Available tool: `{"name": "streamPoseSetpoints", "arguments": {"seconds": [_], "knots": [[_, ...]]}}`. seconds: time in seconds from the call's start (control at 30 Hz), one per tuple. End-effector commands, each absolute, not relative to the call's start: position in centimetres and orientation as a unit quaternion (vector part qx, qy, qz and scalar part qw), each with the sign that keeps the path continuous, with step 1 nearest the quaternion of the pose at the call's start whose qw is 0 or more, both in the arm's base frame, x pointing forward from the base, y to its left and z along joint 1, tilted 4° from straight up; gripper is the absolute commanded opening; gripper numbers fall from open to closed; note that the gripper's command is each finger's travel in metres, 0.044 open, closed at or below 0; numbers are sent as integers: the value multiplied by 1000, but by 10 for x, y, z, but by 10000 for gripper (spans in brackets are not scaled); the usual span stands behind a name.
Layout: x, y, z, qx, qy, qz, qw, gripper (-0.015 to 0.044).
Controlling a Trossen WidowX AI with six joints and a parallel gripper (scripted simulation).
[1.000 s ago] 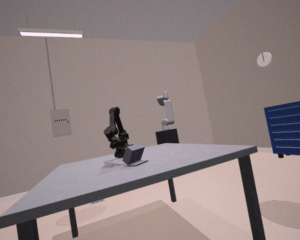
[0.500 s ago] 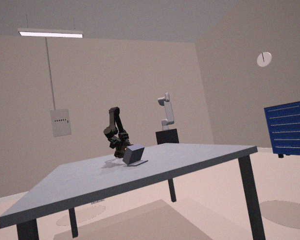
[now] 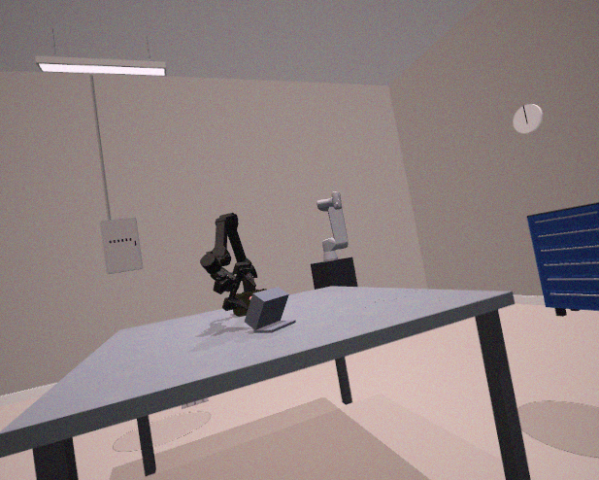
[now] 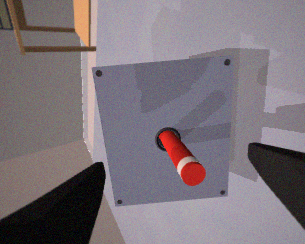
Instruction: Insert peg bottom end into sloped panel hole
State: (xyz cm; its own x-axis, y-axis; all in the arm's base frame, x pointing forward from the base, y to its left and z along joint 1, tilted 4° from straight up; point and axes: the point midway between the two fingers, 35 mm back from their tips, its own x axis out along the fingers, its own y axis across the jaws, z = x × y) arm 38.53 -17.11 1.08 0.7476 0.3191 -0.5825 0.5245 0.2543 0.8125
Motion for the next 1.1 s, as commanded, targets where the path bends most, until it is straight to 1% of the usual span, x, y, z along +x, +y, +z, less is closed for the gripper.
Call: {"name": "streamPoseSetpoints", "arguments": {"seconds": [0.0,1.07], "knots": [[378,-174,16,606,350,-72,711,440],[333,-198,51,609,350,-75,708,440]]}}
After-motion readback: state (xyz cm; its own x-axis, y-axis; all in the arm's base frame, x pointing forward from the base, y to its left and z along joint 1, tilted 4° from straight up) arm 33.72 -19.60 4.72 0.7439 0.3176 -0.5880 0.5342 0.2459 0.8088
